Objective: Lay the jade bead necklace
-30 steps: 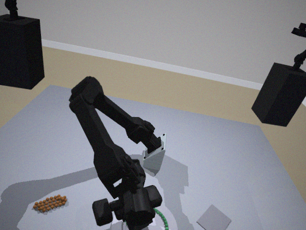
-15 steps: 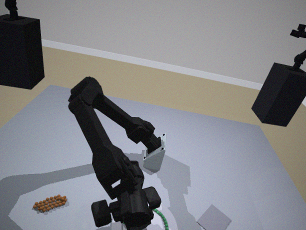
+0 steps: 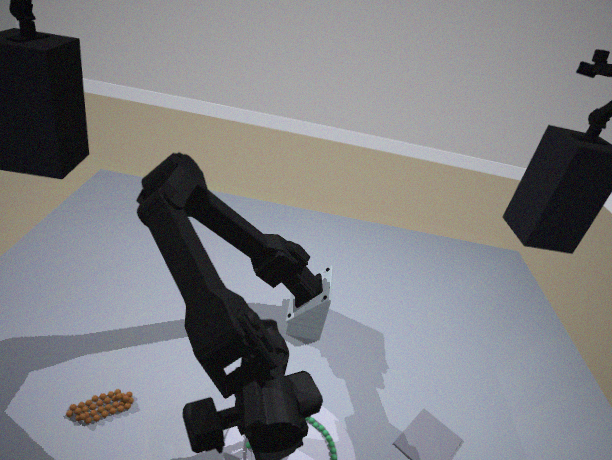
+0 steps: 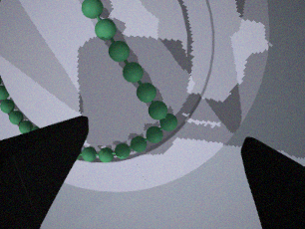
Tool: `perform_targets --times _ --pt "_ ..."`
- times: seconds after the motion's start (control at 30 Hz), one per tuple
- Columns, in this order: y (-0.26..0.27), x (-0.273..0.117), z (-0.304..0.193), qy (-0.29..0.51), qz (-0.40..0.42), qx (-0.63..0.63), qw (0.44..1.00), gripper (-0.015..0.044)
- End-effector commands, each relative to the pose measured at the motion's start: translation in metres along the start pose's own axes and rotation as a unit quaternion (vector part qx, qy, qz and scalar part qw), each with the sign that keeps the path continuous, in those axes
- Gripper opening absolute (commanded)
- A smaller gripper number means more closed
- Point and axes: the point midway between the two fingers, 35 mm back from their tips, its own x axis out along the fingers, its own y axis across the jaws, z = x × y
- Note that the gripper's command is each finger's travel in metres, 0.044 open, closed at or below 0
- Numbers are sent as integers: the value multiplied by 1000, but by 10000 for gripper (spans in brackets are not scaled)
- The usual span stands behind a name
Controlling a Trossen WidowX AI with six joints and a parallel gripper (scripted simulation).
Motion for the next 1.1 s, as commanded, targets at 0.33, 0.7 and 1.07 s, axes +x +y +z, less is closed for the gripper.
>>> perform_targets --times 0.33,0.7,1.07 --pt "0 -5 0 -3 -1 1 1000 440" --pt "19 -18 38 -6 1 -102 995 256" --pt "62 -36 89 -6 -1 -259 966 120"
